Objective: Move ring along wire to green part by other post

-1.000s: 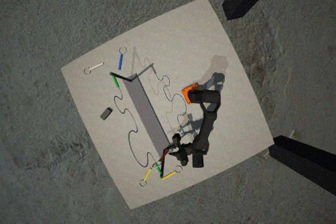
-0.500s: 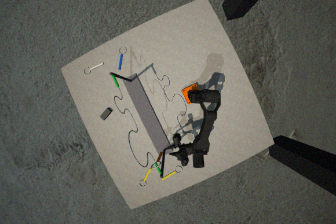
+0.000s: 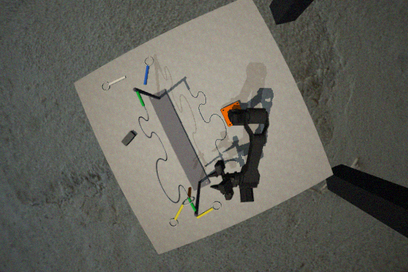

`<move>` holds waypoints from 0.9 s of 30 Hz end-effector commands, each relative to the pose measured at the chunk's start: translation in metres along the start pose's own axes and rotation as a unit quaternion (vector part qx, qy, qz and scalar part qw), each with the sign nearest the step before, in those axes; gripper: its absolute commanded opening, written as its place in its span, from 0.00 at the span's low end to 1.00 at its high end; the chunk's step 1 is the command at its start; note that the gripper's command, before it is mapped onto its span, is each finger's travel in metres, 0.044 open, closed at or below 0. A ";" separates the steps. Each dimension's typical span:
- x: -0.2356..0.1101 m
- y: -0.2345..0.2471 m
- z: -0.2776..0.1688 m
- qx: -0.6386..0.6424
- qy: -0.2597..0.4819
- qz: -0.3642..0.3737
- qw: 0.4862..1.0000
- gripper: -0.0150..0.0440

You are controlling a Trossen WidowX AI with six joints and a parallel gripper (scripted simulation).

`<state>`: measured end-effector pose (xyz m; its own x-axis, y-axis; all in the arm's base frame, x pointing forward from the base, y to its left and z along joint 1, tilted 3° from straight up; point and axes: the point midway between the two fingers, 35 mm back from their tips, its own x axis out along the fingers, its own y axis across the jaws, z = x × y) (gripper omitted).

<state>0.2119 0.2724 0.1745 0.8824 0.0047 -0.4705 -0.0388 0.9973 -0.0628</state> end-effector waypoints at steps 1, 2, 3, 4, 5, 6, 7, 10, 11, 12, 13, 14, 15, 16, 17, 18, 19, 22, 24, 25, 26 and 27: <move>-0.027 0.002 0.007 0.009 -0.008 0.010 1.000 0.84; -0.027 0.002 0.007 0.009 -0.008 0.010 1.000 0.88; -0.027 0.002 0.007 0.009 -0.008 0.010 1.000 0.93; -0.027 0.002 0.007 0.009 -0.008 0.010 1.000 0.97; -0.027 0.002 0.007 0.009 -0.008 0.010 1.000 1.00; -0.027 0.002 0.007 0.009 -0.008 0.010 1.000 1.00; -0.027 0.002 0.007 0.009 -0.008 0.010 1.000 1.00; -0.027 0.002 0.007 0.009 -0.008 0.010 1.000 1.00; -0.027 0.002 0.007 0.009 -0.008 0.010 1.000 1.00; -0.027 0.002 0.007 0.009 -0.008 0.010 1.000 1.00; -0.027 0.002 0.007 0.009 -0.008 0.010 1.000 1.00; -0.027 0.002 0.007 0.009 -0.008 0.010 1.000 1.00; -0.027 0.002 0.007 0.009 -0.008 0.010 1.000 1.00; -0.027 0.002 0.007 0.009 -0.008 0.010 1.000 1.00; -0.027 0.002 0.007 0.009 -0.008 0.010 1.000 1.00; -0.027 0.002 0.007 0.009 -0.008 0.010 1.000 1.00; -0.027 0.002 0.007 0.009 -0.008 0.010 1.000 1.00; -0.027 0.002 0.007 0.009 -0.008 0.010 1.000 1.00; -0.027 0.002 0.007 0.009 -0.008 0.010 1.000 1.00; -0.027 0.002 0.007 0.009 -0.008 0.010 1.000 1.00; -0.027 0.002 0.007 0.009 -0.008 0.010 1.000 1.00; -0.027 0.002 0.007 0.009 -0.008 0.010 1.000 1.00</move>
<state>0.1914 0.2742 0.1912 0.8872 0.0250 -0.4608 -0.0510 0.9977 -0.0441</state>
